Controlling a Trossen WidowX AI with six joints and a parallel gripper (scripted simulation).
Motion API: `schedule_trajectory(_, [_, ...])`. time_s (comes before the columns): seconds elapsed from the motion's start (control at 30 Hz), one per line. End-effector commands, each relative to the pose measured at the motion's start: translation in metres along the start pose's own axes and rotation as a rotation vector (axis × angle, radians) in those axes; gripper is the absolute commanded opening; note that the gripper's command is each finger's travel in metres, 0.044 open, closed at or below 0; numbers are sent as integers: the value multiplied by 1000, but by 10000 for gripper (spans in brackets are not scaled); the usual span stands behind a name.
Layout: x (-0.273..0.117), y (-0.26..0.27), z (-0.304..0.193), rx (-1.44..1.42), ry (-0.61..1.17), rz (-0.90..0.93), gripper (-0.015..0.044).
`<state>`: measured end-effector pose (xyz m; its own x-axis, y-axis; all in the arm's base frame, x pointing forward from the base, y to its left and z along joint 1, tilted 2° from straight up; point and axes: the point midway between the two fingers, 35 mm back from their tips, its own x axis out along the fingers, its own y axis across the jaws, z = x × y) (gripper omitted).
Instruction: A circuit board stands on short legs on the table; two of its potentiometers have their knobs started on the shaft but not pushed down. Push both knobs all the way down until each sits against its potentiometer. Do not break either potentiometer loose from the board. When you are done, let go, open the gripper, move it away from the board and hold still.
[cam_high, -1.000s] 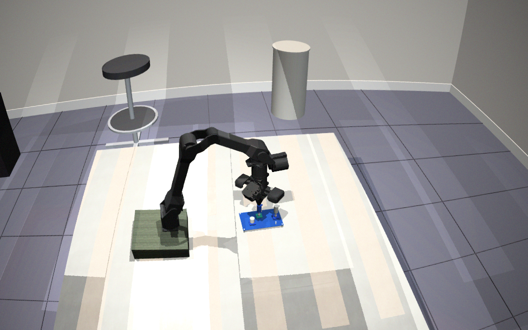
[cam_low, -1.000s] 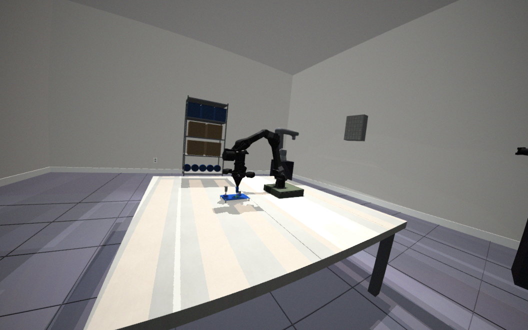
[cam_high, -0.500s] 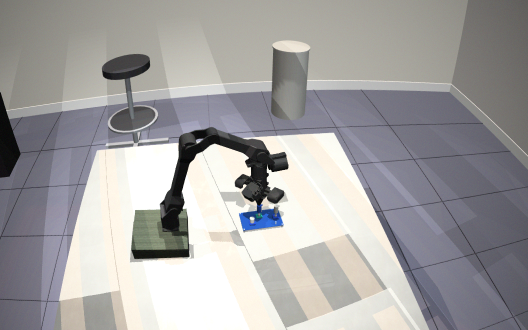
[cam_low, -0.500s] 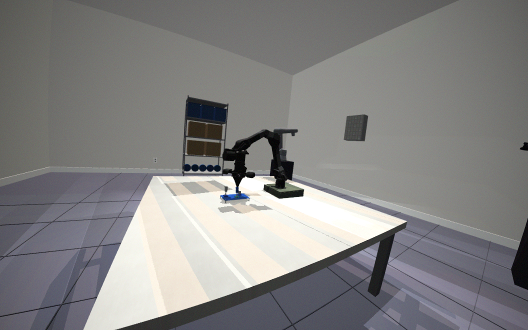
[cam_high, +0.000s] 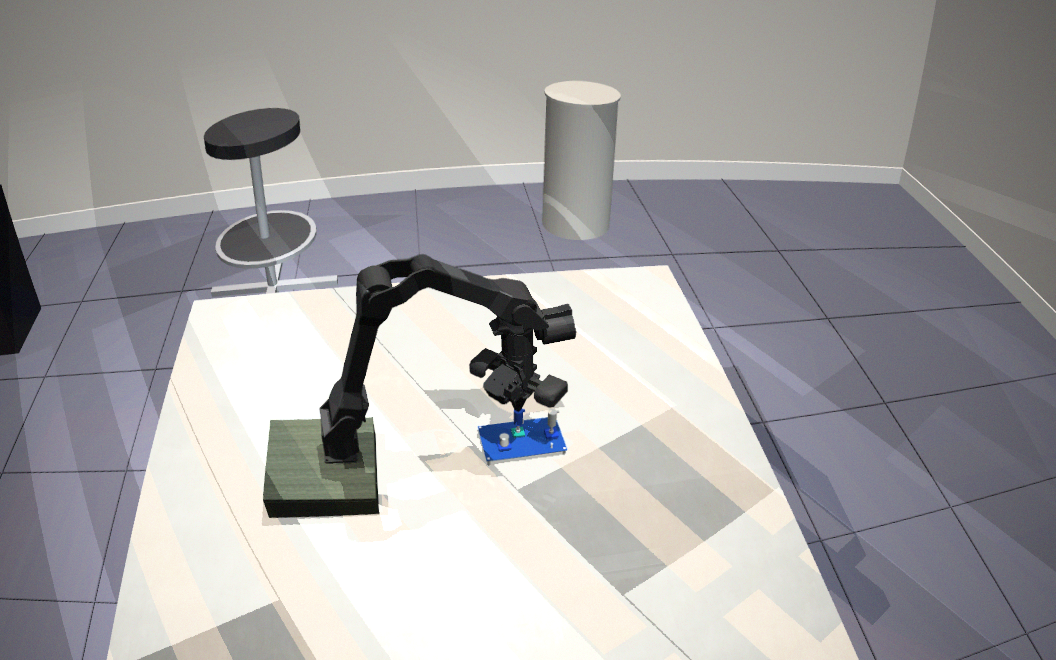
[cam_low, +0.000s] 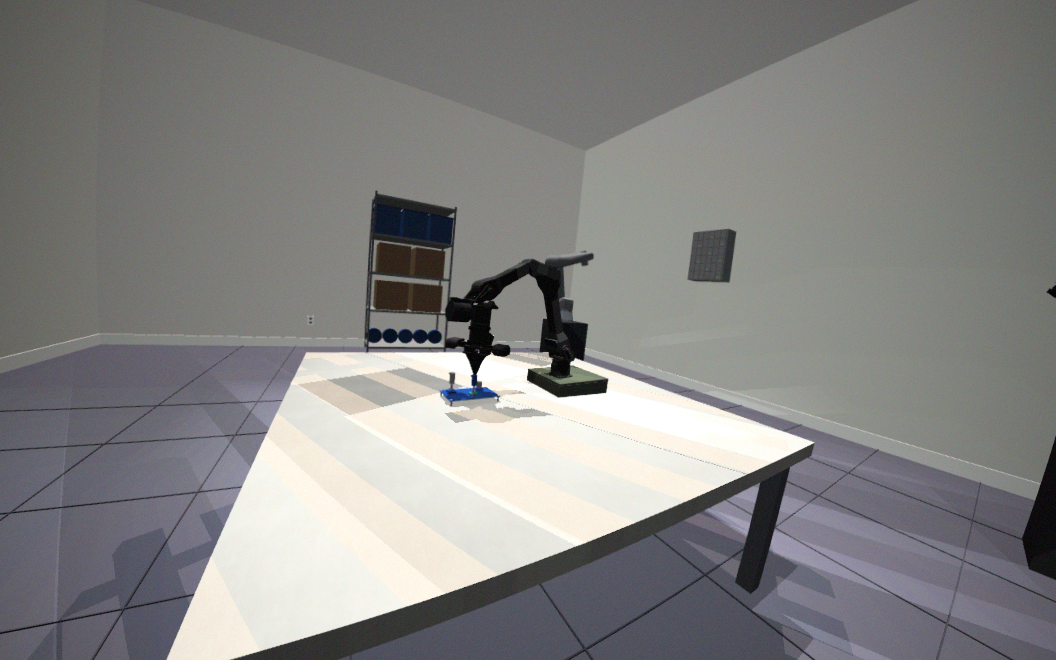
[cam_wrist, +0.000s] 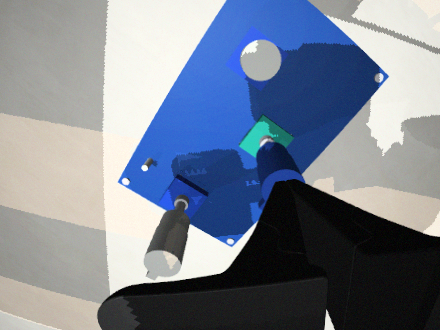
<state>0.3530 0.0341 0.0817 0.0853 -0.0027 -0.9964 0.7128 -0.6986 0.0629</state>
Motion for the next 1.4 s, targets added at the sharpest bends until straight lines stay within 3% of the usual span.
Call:
schedule_trajectory(0.0, [17, 2, -1, -3, -12, -5, 0])
schedule_trajectory(1.37, [29, 2, -1, -3, -12, -5, 0])
